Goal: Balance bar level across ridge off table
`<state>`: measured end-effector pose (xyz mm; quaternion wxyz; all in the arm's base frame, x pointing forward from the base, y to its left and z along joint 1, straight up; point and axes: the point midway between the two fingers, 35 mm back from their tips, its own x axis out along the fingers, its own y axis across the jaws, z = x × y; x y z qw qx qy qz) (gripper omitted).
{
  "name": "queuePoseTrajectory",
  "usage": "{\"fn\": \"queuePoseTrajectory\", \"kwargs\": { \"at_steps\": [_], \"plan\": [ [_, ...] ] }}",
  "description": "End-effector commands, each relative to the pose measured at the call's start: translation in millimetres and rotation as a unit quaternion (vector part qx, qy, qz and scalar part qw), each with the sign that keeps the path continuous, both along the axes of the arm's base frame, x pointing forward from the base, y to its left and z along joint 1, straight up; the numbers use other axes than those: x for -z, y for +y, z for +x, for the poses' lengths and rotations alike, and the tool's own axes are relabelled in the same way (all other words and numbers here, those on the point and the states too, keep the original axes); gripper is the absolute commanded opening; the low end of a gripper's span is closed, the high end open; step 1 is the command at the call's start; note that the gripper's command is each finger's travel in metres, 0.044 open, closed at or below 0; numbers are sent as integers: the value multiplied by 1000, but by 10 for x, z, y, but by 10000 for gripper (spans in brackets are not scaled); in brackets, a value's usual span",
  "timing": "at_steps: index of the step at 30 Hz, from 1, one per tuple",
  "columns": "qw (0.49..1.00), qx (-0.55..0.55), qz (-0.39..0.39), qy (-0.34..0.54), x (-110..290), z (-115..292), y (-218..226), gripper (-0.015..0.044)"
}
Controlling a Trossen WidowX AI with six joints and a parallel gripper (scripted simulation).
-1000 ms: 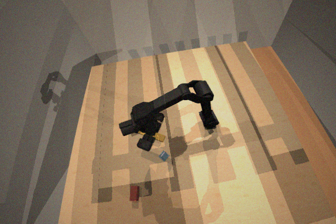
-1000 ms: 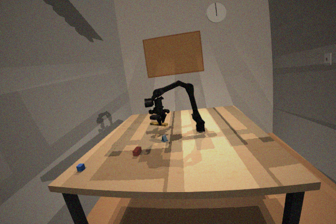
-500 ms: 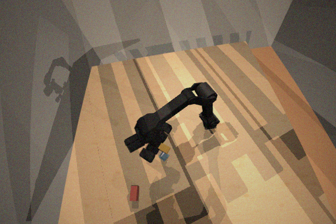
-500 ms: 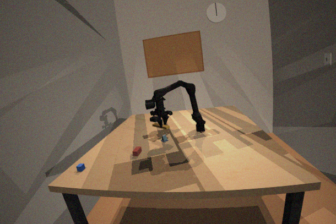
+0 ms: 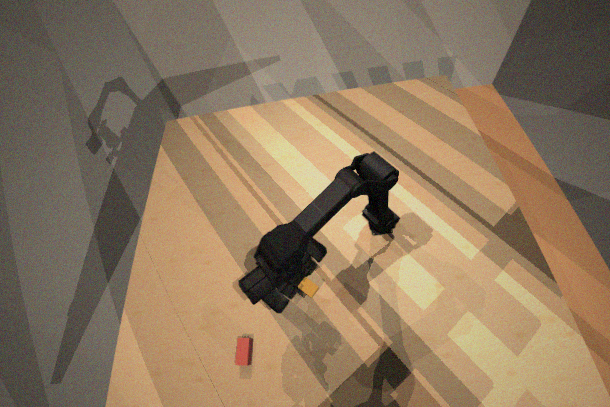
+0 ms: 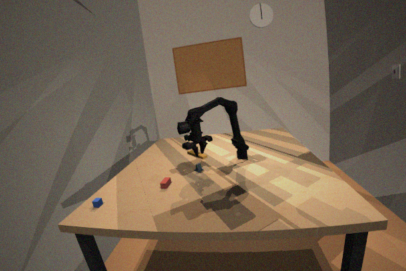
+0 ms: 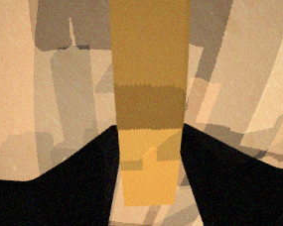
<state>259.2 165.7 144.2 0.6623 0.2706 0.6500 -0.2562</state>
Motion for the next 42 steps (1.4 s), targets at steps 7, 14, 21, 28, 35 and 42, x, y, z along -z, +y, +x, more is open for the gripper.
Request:
{"fn": "queuePoseTrajectory", "kwargs": {
  "at_steps": [7,14,21,28,35,42],
  "plan": [
    [1000,10,2,0,94,0,51,0],
    [1000,10,2,0,210,8,55,0],
    [1000,10,2,0,325,12,53,0],
    [1000,11,2,0,428,13,49,0],
    [1000,11,2,0,426,14,50,0],
    [1000,11,2,0,424,14,49,0]
  ]
}}
